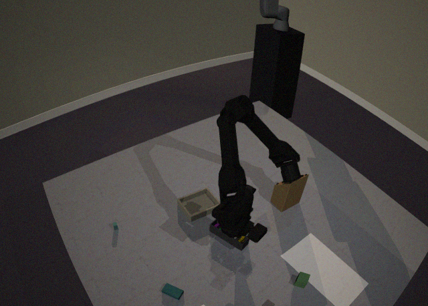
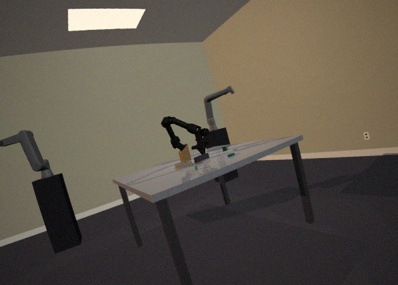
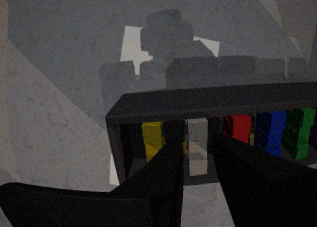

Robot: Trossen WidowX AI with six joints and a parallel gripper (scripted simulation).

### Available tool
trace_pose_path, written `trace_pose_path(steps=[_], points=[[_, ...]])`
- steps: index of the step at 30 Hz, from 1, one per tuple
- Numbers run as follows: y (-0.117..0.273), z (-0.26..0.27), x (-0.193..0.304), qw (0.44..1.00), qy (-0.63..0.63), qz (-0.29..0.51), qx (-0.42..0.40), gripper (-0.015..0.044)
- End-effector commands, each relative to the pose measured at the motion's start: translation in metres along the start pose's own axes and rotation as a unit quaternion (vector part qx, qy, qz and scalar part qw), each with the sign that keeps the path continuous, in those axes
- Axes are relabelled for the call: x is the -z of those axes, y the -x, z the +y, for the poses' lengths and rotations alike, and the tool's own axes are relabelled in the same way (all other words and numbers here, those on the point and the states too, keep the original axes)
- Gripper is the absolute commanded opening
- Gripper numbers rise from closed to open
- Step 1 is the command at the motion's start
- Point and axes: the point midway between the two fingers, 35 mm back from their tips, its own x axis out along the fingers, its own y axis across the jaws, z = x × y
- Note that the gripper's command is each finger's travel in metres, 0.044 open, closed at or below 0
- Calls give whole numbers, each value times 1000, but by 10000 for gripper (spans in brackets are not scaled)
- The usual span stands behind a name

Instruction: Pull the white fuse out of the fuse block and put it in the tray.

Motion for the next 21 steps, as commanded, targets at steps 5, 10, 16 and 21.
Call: trace_pose_path(steps=[5,10,16,21], points=[[-1,0,2,1000,4,2,2,74],[-1,0,2,1000,4,2,2,74],[0,0,1,1000,0,1,0,47],[0,0,1,1000,0,1,0,14]])
